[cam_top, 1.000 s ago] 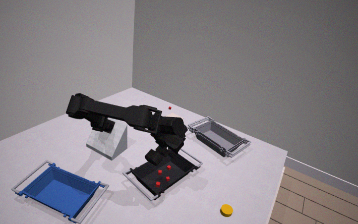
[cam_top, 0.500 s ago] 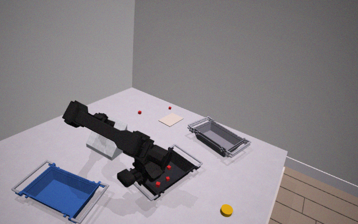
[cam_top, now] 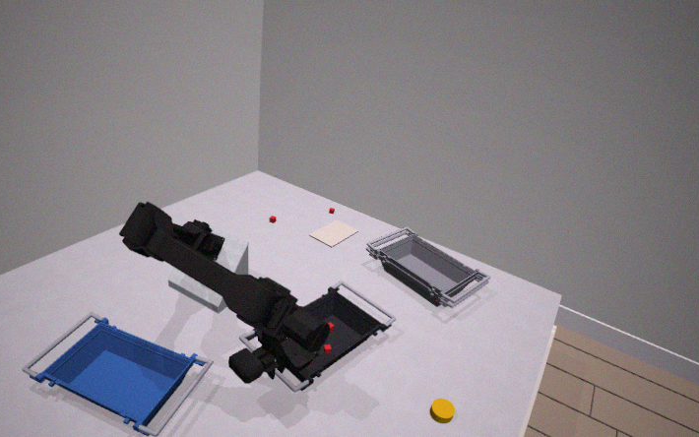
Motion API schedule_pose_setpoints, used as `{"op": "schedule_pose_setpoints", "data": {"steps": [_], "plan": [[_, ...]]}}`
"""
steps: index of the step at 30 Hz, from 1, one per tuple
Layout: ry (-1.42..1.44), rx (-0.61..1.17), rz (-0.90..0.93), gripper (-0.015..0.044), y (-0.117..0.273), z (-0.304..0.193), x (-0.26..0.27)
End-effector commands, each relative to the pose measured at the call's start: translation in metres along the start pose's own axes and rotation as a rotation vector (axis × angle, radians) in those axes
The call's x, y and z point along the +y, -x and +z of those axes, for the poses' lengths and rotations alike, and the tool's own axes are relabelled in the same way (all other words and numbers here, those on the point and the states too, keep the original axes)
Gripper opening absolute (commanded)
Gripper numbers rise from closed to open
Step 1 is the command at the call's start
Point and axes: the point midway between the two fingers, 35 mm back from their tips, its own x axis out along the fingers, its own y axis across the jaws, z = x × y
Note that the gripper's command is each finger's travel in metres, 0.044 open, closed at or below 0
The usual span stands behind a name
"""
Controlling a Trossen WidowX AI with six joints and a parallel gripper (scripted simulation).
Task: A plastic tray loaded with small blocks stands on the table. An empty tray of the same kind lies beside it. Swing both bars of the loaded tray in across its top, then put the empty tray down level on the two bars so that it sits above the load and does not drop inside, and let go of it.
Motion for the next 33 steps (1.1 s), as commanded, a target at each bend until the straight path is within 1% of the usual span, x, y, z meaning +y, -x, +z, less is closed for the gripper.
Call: {"op": "schedule_pose_setpoints", "data": {"steps": [1, 5, 11, 19, 27, 33], "plan": [[0.005, -0.001, -0.001, 0.0088, -0.012, -0.001, 0.000], [0.005, -0.001, 0.000, 0.0088, -0.009, -0.001, 0.002], [0.005, -0.001, 0.001, 0.0088, 0.012, -0.001, 0.014], [0.005, 0.000, 0.002, 0.0088, 0.022, -0.001, 0.031], [0.005, 0.000, 0.003, 0.0088, 0.021, -0.002, 0.050], [0.005, 0.000, 0.003, 0.0088, 0.006, -0.002, 0.073]]}}
